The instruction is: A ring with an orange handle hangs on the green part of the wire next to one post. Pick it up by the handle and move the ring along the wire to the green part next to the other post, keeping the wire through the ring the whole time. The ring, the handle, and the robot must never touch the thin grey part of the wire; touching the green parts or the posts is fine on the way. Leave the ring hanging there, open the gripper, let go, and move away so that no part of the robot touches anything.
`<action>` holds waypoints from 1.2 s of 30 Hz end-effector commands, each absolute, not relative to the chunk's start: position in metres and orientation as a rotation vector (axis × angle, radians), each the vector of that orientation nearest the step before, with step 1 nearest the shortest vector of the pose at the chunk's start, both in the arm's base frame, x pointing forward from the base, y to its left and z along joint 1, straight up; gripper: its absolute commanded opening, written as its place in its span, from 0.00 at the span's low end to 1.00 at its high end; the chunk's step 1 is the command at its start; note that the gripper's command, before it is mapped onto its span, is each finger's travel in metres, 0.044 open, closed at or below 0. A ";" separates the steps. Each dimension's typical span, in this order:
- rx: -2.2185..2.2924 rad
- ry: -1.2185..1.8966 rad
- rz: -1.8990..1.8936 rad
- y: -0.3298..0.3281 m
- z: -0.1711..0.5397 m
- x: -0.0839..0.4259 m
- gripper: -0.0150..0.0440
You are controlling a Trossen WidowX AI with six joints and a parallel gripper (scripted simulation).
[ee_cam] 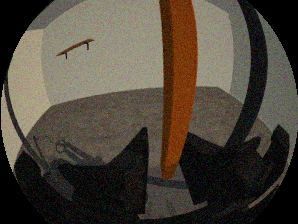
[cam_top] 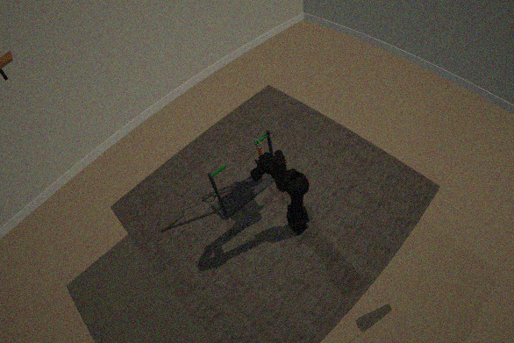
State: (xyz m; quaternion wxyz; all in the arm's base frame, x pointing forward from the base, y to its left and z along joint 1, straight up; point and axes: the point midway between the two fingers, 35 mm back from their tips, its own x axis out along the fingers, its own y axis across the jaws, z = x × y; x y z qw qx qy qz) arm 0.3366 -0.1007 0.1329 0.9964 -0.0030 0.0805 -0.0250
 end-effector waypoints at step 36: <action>-0.010 0.160 -0.042 -0.102 0.149 0.337 0.00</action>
